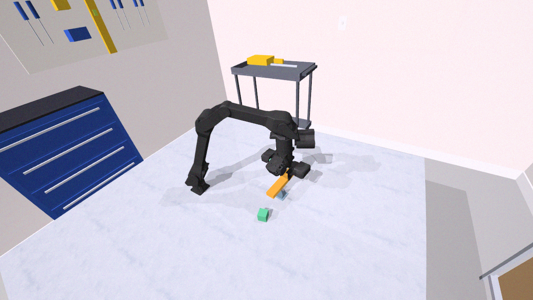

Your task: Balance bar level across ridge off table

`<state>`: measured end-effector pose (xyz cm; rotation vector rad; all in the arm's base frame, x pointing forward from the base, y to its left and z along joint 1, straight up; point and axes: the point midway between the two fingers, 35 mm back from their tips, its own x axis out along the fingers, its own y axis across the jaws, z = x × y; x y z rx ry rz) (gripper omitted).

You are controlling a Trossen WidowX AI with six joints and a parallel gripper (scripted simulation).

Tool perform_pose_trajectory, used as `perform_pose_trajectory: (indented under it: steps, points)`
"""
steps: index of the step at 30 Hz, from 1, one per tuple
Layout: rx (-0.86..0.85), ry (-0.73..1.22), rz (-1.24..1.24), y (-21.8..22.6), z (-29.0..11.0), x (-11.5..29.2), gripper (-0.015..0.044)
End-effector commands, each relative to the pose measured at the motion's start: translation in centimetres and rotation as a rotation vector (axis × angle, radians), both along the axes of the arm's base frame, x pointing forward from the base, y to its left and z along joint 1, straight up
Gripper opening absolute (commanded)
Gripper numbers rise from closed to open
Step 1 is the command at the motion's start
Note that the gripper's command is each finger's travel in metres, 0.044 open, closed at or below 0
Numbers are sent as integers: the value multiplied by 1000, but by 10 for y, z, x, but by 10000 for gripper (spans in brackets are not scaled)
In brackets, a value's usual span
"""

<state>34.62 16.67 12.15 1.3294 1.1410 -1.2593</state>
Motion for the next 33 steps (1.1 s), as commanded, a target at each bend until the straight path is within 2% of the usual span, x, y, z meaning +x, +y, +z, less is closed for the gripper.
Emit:
perform_pose_trajectory:
  steps: [1, 33]
  points:
    - [-5, 6, -4, -1, -9, -1, 0]
    - [-6, 6, -4, -2, -17, -1, 0]
